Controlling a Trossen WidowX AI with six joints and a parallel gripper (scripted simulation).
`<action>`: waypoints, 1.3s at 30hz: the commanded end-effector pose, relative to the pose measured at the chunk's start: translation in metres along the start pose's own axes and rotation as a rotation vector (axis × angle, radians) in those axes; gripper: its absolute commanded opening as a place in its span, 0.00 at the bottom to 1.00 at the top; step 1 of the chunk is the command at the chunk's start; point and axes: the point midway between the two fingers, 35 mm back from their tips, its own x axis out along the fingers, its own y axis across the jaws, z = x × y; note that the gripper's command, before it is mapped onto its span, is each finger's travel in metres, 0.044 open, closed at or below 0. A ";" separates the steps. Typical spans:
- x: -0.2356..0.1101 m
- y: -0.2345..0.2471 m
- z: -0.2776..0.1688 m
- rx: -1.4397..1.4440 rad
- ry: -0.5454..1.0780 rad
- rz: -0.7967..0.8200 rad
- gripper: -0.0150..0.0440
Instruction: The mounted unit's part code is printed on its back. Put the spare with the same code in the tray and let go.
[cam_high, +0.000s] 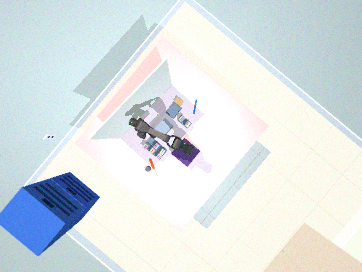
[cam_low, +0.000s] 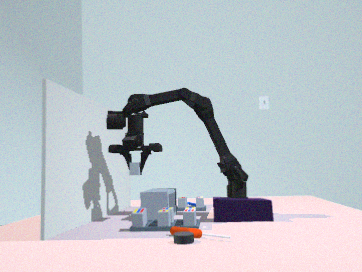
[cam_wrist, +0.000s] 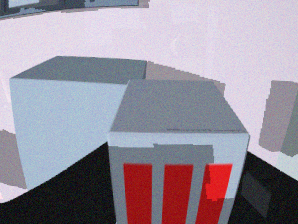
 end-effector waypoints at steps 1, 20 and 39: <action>-0.003 -0.006 -0.025 0.005 0.005 -0.008 0.25; -0.007 -0.009 -0.147 0.015 0.018 -0.031 0.25; -0.010 0.030 -0.262 -0.015 0.048 0.014 0.25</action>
